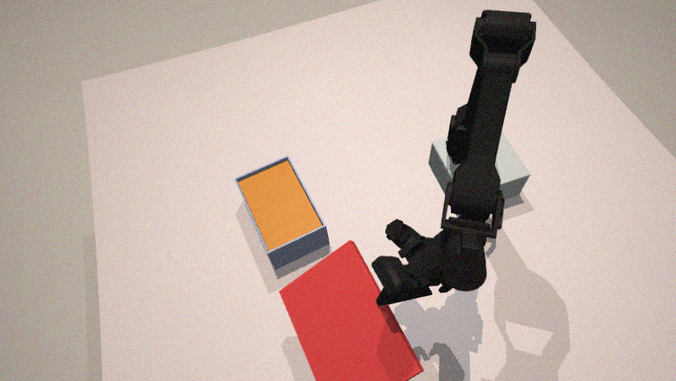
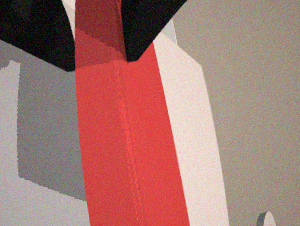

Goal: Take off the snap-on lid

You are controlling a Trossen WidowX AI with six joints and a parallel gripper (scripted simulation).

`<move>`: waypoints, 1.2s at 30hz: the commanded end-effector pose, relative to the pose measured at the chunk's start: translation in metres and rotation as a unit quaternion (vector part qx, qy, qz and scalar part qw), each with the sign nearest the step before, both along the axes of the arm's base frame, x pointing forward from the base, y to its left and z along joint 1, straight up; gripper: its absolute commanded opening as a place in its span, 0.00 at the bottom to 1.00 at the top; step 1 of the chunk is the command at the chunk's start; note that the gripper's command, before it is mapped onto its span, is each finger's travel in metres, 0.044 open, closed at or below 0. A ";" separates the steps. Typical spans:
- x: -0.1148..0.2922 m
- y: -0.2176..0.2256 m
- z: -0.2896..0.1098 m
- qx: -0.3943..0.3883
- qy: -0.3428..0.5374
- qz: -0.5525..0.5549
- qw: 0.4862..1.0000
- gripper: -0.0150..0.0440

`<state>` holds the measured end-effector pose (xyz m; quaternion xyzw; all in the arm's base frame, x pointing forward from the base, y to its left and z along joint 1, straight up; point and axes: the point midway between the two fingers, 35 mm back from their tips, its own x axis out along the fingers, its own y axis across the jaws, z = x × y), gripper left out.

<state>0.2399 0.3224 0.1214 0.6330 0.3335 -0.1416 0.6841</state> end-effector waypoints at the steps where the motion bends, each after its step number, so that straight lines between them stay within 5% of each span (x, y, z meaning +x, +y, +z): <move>1: 0.001 0.000 -0.003 0.000 -0.003 -0.002 1.000 0.25; 36: 0.001 0.000 -0.031 0.000 -0.003 -0.002 1.000 0.25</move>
